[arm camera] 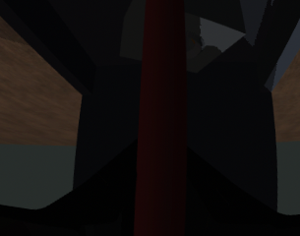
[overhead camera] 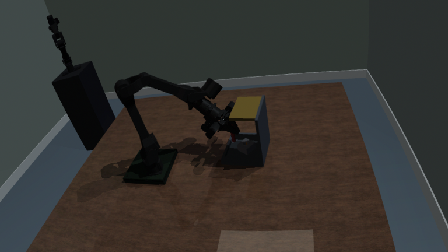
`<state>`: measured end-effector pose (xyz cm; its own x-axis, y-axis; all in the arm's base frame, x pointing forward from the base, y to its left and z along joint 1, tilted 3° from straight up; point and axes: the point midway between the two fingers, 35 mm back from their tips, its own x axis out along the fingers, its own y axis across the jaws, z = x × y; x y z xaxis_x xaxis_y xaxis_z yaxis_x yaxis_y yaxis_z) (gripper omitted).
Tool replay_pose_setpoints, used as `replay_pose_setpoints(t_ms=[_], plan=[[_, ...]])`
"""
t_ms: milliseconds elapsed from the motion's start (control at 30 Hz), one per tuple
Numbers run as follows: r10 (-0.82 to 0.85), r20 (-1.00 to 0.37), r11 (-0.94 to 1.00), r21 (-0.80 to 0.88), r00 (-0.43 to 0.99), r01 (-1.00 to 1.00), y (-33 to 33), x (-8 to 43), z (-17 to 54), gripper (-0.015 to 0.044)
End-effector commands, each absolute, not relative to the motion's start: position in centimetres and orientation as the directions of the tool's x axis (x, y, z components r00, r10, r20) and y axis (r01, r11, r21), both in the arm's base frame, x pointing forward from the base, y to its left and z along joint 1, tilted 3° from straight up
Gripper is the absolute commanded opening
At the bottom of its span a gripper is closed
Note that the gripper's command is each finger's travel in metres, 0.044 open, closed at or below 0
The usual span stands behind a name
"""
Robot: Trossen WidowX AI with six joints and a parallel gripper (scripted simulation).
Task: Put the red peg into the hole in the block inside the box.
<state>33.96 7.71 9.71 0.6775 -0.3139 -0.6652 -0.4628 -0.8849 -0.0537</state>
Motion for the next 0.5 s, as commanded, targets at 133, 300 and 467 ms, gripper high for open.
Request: replay_pose_setpoints(t_ms=[133, 300, 467], plan=[[-0.31, -0.663, -0.887, -0.057, 0.681, -0.459, 7.4, 35.42, 9.81, 0.0], [-0.311, -0.663, -0.887, -0.056, 0.681, -0.459, 7.16, 35.58, 9.8, 0.0], [-0.311, -0.663, -0.887, -0.056, 0.681, -0.459, 6.98, 35.85, 9.8, 0.0]])
